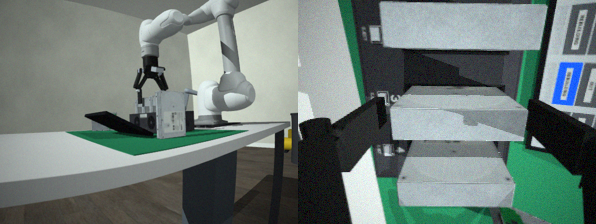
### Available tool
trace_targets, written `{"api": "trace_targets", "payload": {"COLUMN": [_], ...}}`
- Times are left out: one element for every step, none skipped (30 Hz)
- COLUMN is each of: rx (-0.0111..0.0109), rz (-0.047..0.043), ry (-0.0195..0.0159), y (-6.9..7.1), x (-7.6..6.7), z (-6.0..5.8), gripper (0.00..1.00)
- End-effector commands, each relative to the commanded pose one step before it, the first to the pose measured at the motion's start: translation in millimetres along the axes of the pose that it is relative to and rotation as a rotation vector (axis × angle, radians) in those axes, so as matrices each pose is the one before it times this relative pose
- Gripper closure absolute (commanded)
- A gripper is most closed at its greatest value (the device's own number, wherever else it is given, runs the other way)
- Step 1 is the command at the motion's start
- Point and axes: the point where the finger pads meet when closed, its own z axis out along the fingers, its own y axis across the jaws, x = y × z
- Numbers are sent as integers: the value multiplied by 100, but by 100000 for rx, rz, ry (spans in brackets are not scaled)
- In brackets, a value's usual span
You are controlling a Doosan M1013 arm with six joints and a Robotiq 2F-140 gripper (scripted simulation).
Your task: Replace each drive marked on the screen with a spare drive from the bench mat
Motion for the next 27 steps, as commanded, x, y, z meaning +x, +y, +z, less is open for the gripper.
{"api": "trace_targets", "payload": {"rx": [-58,0,0,0,0,0,0,0,0,0,0,0,0,0,0,0,0,0,0,0,0,0,0,0,0,0,0], "rz": [-9,0,0,0,0,0,0,0,0,0,0,0,0,0,0,0,0,0,0,0,0,0,0,0,0,0,0], "ry": [45,0,0,0,0,0,0,0,0,0,0,0,0,0,0,0,0,0,0,0,0,0,0,0,0,0,0], "y": [30,0,0,0,0,0,0,0,0,0,0,0,0,0,0,0,0,0,0,-1,0,0,0,0,0,0,0], "x": [11,0,0,0,0,0,0,0,0,0,0,0,0,0,0,0,0,0,0,0,0,0,0,0,0,0,0], "z": [-1476,-466,-473,-477,0,0,-477,-473,-466,-455,-440,-421,-400,-375,-348,-318,-287,-254,-221,-187,-154,0,0,-122,-92,-65,-41], "gripper": [11,11,11,11,11,11,11,11,11,11,11,11,11,11,11,11,11,11,11,11,11,11,11,11,11,11,11]}}
